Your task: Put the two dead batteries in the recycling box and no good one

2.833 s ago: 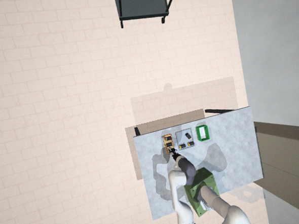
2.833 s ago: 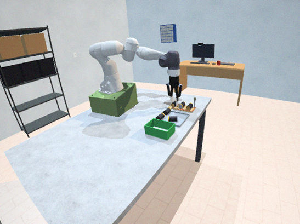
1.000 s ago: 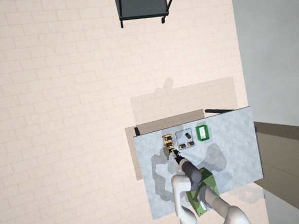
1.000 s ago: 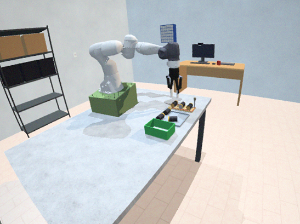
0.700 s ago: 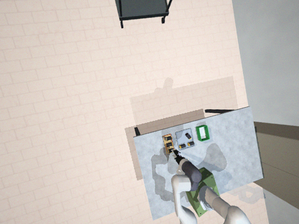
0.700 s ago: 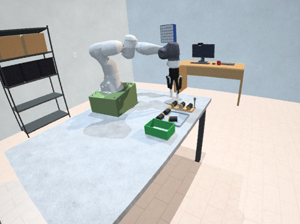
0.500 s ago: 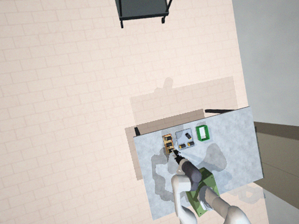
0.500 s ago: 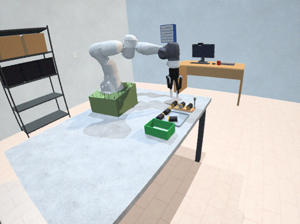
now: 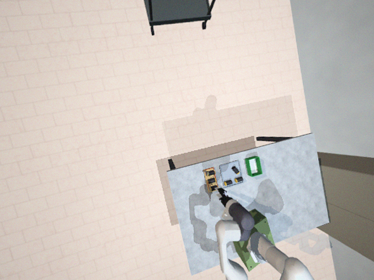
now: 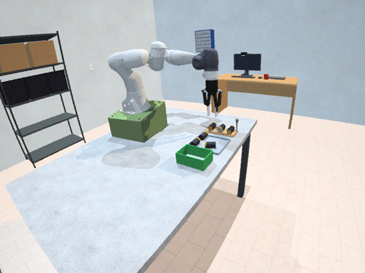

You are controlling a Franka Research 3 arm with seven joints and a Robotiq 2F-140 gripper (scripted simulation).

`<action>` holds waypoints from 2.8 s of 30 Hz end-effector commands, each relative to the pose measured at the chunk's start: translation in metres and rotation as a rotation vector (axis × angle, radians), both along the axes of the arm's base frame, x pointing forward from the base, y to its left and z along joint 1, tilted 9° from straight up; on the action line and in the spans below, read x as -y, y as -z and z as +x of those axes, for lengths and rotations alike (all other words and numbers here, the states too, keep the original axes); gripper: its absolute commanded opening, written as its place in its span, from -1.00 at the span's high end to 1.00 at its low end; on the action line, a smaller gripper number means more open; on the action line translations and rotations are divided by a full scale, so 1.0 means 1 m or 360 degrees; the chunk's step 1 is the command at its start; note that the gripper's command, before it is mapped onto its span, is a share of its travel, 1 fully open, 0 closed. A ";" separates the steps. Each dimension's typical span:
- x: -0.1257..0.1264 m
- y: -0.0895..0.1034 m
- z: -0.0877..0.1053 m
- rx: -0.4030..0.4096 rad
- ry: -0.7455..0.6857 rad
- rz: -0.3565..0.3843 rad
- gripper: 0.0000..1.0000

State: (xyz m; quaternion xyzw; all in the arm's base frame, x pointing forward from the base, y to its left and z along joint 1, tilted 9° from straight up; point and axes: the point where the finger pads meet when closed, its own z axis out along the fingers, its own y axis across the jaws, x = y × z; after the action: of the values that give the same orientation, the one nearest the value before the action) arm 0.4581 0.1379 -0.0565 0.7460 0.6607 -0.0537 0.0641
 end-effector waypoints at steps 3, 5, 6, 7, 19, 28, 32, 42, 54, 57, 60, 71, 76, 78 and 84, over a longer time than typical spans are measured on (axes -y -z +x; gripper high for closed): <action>-0.005 -0.023 -0.002 -0.0010 -0.0005 0.0005 0.41; -0.006 -0.026 -0.002 -0.0010 -0.0005 0.0005 0.41; -0.006 -0.026 -0.002 -0.0010 -0.0005 0.0005 0.41; -0.006 -0.026 -0.002 -0.0010 -0.0005 0.0005 0.41; 0.000 -0.027 0.065 -0.0010 -0.0005 0.0005 0.41; 0.006 -0.028 0.123 -0.0010 -0.0005 0.0005 0.41; 0.006 -0.028 0.125 -0.0010 -0.0005 0.0005 0.41; 0.006 -0.028 0.125 -0.0010 -0.0008 0.0005 0.41; 0.006 -0.028 0.125 -0.0011 -0.0011 0.0005 0.41; 0.007 -0.023 0.125 -0.0011 -0.0011 0.0005 0.41; 0.012 0.009 0.125 -0.0011 -0.0011 0.0005 0.41; 0.016 0.034 0.125 -0.0011 -0.0011 0.0005 0.41; 0.016 0.034 0.125 -0.0011 -0.0011 0.0005 0.41; 0.016 0.034 0.125 -0.0011 -0.0011 0.0005 0.41; 0.016 0.034 0.125 -0.0011 -0.0011 0.0005 0.41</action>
State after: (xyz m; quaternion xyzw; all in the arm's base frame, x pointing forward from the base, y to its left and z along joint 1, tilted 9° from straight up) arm 0.5810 0.1207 -0.0912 0.7423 0.6649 -0.0577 0.0593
